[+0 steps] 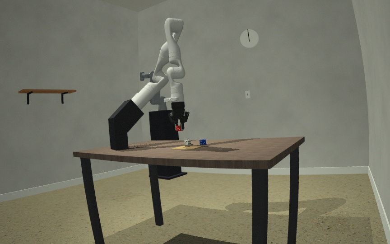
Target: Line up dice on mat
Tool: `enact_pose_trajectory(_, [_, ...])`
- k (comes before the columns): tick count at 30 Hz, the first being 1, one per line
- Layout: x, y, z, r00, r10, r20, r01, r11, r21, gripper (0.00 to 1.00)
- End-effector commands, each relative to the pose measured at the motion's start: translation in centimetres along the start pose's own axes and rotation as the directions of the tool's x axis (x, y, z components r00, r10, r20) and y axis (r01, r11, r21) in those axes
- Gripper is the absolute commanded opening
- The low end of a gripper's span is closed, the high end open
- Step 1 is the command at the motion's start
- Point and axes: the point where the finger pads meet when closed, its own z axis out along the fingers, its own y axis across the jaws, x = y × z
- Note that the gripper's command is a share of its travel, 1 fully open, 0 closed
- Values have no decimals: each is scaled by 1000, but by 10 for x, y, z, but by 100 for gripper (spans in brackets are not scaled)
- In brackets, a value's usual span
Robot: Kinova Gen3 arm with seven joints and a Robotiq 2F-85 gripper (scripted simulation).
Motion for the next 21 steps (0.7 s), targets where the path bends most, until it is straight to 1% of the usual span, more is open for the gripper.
enact_pose_trajectory(1, [0,-2,11,1000,10,0,-10,1000,2,26])
enact_pose_trajectory(8, [1,-1,42,1000,10,-2,-10,1000,1,26])
enact_pose_trajectory(10, [1,-1,42,1000,10,-2,-10,1000,1,26])
enact_pose_trajectory(16, [1,-1,70,1000,10,-2,-10,1000,1,26])
enact_pose_trajectory(21, [1,-1,86,1000,10,-2,-10,1000,1,26])
